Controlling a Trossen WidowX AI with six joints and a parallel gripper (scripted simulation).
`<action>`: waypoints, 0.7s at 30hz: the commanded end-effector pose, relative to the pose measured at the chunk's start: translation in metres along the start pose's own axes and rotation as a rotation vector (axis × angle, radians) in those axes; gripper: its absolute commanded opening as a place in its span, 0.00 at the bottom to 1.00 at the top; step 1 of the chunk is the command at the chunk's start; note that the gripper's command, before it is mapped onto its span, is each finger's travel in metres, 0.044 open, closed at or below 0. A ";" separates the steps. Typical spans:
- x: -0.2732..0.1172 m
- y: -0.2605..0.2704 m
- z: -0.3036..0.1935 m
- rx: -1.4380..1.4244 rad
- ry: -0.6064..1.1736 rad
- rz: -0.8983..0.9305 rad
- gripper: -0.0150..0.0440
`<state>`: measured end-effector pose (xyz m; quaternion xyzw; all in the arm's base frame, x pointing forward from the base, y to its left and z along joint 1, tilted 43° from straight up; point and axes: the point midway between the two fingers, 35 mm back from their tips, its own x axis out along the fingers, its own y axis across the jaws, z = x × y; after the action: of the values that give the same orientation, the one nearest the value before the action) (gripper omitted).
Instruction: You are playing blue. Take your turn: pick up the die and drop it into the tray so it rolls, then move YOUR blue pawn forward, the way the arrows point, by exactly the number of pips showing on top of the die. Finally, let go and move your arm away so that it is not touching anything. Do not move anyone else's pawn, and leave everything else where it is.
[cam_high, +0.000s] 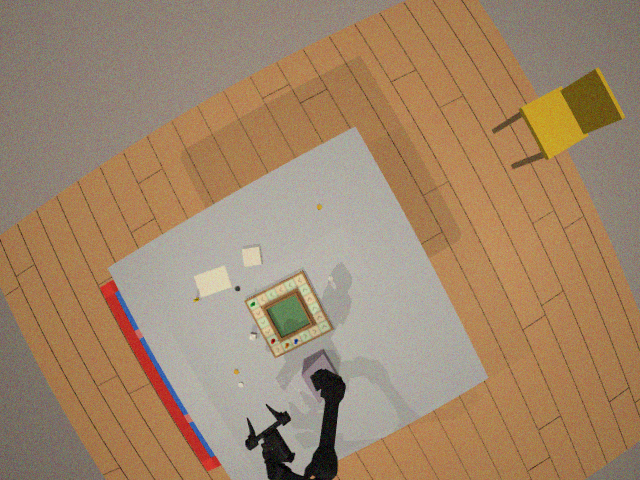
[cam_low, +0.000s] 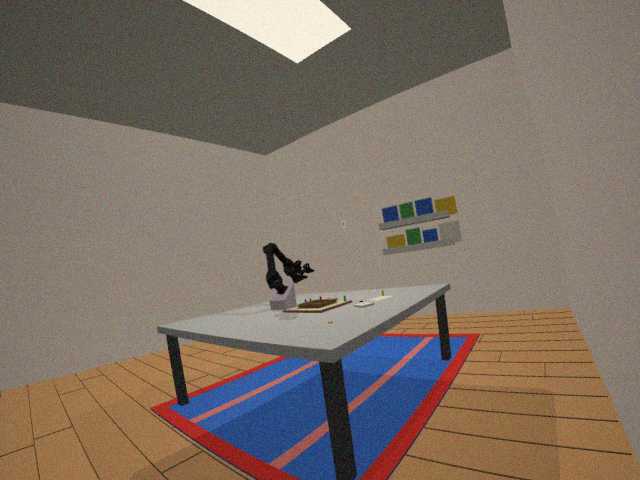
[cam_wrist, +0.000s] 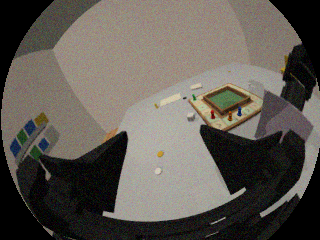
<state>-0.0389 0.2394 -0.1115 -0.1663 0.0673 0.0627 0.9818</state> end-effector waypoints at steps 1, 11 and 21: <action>0.002 0.000 0.000 -0.002 0.005 -0.008 0.89; 0.097 -0.010 0.002 -0.065 0.370 -0.406 0.72; 0.191 -0.045 -0.006 0.041 0.820 -0.688 0.72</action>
<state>0.1255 0.2307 -0.1288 -0.1875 0.3331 -0.2850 0.8790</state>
